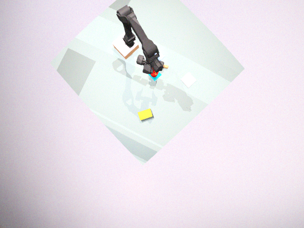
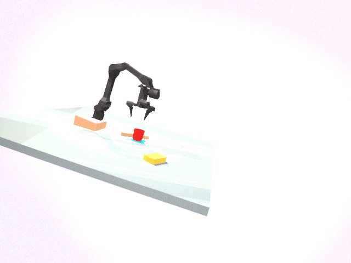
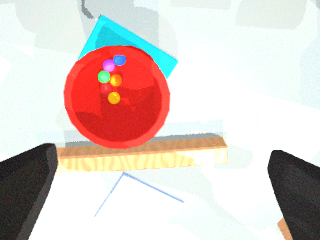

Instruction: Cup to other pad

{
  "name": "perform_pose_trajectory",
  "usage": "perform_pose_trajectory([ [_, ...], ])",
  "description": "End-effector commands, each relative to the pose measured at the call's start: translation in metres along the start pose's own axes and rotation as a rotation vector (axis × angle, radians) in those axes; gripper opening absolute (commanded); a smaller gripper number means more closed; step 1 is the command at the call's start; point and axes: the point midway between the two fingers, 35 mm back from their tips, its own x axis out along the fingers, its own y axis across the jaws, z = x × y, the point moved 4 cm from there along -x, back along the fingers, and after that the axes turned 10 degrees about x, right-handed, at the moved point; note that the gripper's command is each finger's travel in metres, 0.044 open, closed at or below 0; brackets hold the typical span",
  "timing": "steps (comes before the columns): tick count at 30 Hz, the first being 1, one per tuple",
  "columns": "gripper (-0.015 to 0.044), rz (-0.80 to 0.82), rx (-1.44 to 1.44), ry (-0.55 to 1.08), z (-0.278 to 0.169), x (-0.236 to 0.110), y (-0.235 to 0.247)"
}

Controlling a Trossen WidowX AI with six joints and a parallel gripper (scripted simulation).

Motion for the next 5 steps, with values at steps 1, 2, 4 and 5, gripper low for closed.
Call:
perform_pose_trajectory([
  [1,0.044,0.006,-0.003,0.003,0.0003,-0.0056,-0.0005],
  [2,0.044,0.001,0.0,0.0,0.0001,-0.0012,-0.0002],
  [4,0.044,0.001,0.0,0.0,0.0001,-0.0012,-0.0002],
  [5,0.044,0.001,0.0,0.0,0.0001,-0.0012,-0.0002],
])
